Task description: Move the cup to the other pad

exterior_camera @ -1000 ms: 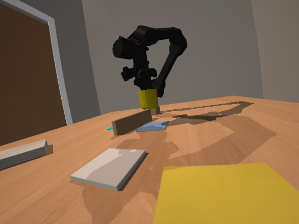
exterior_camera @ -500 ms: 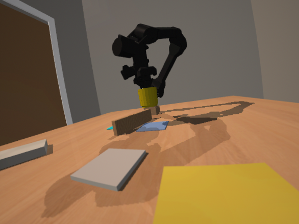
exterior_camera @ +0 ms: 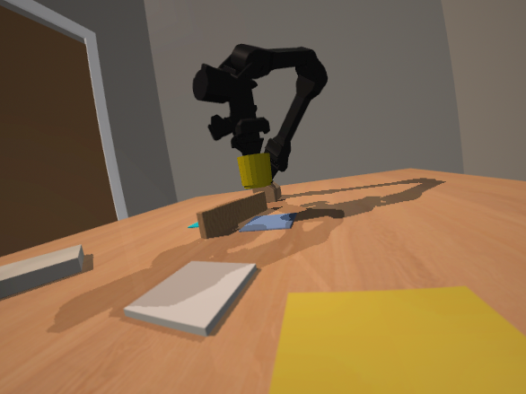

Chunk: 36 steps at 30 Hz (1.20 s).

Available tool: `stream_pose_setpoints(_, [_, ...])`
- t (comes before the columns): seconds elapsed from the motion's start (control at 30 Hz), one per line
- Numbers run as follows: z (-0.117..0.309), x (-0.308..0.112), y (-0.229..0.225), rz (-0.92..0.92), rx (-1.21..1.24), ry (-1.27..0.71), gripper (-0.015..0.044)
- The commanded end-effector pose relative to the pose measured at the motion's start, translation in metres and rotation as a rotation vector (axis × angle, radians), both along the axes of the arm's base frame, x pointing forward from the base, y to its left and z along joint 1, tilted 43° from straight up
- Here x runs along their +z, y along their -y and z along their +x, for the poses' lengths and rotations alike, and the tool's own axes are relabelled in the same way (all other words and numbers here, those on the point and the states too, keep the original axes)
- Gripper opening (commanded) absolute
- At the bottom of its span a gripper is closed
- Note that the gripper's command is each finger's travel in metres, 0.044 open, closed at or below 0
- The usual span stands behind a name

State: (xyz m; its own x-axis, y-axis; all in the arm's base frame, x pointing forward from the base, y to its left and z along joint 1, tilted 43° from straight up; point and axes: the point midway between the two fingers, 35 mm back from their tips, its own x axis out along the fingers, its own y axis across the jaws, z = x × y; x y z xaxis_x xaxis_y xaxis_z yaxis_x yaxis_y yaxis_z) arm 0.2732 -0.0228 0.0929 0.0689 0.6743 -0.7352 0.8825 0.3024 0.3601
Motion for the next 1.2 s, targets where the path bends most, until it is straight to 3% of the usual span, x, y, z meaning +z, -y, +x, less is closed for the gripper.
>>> stream_pose_setpoints(0.0, [-0.004, -0.009, 0.009, -0.001, 0.004, -0.004, 0.0000])
stream_pose_setpoints(1.17, [-0.038, -0.065, 0.074, -0.005, 0.006, -0.005, 0.0000])
